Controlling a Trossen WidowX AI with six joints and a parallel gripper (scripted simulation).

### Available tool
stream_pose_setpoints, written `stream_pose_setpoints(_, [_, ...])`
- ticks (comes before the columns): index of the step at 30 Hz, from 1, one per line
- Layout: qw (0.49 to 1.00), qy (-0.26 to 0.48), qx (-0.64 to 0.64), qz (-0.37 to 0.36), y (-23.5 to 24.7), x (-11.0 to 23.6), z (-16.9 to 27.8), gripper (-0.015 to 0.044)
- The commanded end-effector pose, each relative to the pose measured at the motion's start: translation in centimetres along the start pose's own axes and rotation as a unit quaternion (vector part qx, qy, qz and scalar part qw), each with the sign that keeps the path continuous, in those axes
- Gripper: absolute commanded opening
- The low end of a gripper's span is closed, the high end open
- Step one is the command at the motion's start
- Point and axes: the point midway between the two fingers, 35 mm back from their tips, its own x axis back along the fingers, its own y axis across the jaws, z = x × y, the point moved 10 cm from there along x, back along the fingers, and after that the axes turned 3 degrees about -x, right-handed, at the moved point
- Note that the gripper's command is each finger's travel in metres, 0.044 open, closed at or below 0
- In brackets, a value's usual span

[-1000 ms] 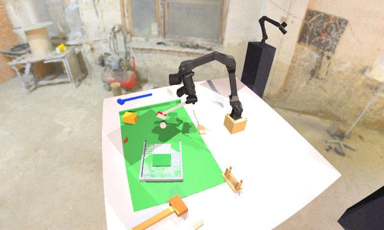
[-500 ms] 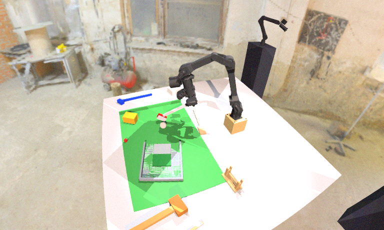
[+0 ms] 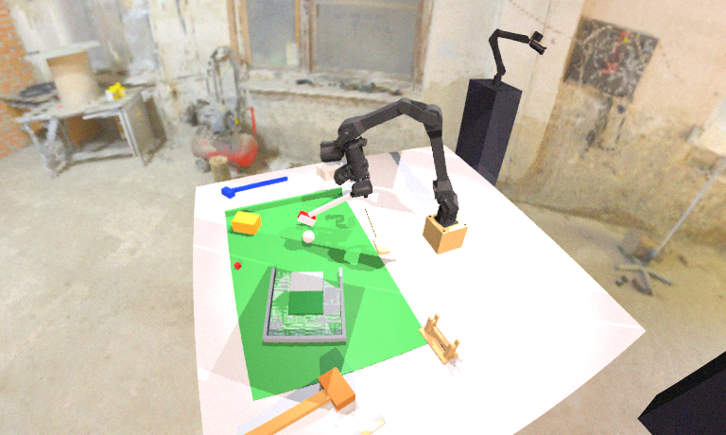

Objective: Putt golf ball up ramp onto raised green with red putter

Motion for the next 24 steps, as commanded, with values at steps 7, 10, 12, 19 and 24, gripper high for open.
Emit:
stream_pose_setpoints(7, [1.000,0.000,-0.003,0.001,-0.5,-0.1,-0.1,0.0000])
stream_pose_setpoints(10, [1.000,-0.002,-0.002,-0.001,2.6,0.0,-0.4,0.0000])
stream_pose_setpoints(12, [1.000,-0.003,0.000,-0.002,5.5,0.1,-0.5,0.0000])
stream_pose_setpoints(19, [1.000,-0.001,0.004,-0.003,12.9,-0.1,0.6,0.0000])
stream_pose_setpoints(24, [1.000,-0.001,0.004,-0.003,12.9,0.8,0.8,0.0000])
